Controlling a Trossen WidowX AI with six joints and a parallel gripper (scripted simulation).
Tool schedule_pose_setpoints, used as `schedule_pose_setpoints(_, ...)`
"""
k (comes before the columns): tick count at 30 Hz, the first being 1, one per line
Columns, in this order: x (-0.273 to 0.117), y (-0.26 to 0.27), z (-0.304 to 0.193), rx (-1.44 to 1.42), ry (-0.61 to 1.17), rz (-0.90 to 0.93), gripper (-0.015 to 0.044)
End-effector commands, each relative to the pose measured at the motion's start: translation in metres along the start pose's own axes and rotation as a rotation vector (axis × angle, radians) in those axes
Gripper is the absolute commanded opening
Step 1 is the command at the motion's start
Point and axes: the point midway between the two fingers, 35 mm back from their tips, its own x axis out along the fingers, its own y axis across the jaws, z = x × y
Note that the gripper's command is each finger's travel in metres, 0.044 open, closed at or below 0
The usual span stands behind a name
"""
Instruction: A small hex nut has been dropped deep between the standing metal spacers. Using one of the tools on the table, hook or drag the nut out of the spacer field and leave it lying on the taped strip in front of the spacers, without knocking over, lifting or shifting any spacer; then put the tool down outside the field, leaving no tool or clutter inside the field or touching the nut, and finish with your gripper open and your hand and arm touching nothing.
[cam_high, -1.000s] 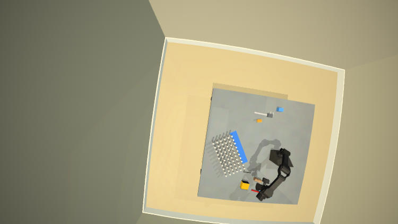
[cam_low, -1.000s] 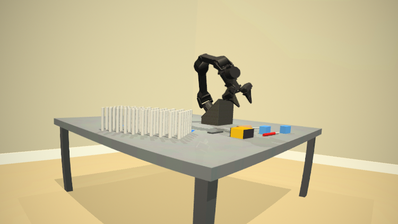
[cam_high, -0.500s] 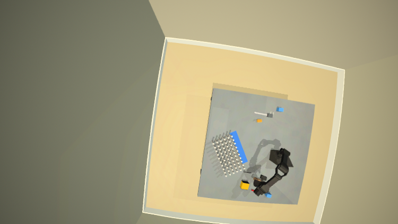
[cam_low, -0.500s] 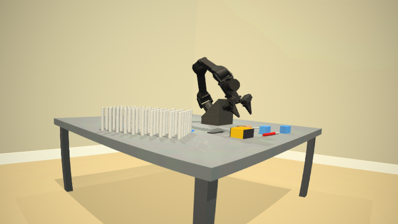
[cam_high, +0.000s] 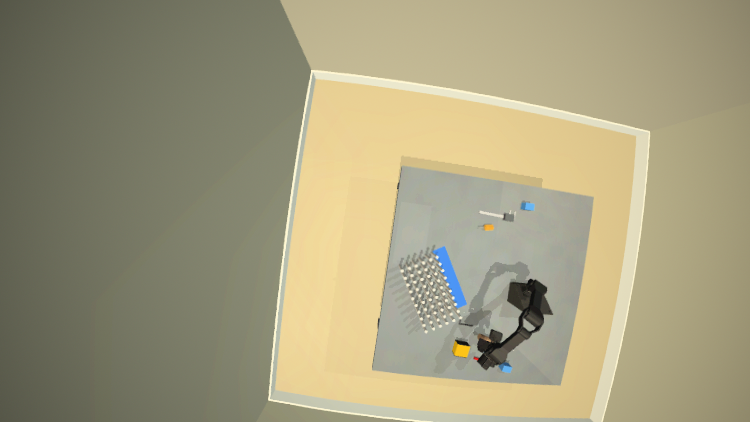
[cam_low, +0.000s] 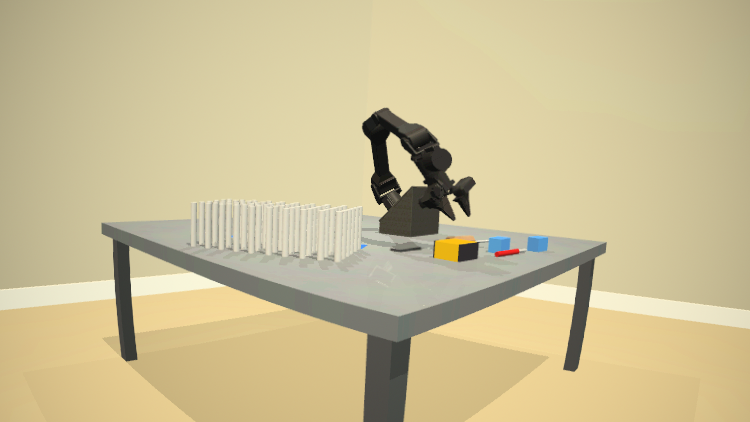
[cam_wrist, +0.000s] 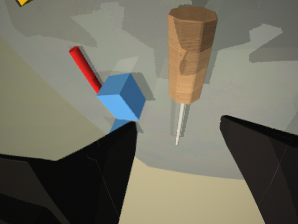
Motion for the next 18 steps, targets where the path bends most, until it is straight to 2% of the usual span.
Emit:
schedule_pose_setpoints(1,0.000,0.000,0.001,-0.006,-0.003,-0.001,0.0280)
schedule_pose_setpoints(18,0.018,-0.005,0.015,-0.005,-0.004,-0.001,0.0280)
